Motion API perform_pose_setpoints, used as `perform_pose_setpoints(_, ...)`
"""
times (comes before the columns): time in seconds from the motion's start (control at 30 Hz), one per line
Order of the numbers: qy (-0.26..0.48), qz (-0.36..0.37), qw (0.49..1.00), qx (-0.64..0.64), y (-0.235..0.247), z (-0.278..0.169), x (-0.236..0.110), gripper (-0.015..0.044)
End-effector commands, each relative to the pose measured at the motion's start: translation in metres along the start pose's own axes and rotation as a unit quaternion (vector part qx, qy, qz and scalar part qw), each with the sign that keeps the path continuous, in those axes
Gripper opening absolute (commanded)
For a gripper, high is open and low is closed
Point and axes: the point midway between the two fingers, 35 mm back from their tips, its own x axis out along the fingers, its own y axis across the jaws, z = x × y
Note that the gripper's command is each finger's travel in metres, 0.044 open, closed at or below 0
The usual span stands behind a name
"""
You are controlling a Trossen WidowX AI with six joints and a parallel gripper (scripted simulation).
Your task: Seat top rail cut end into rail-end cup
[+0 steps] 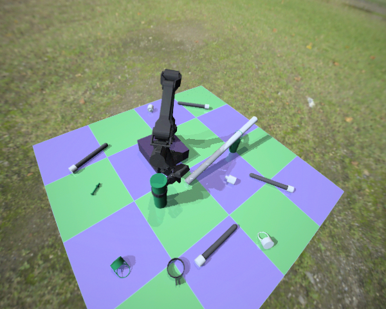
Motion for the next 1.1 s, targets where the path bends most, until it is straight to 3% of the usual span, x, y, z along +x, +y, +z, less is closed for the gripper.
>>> perform_pose_setpoints(0.0, 0.009, 0.000, 1.000, 0.008, -0.002, -0.001, 0.001, 0.0000)
perform_pose_setpoints(1.03, 0.038, 0.000, 0.997, 0.063, -0.012, -0.001, 0.007, 0.0000)
perform_pose_setpoints(1.07, 0.038, 0.000, 0.997, 0.063, -0.012, -0.001, 0.007, 0.0026)
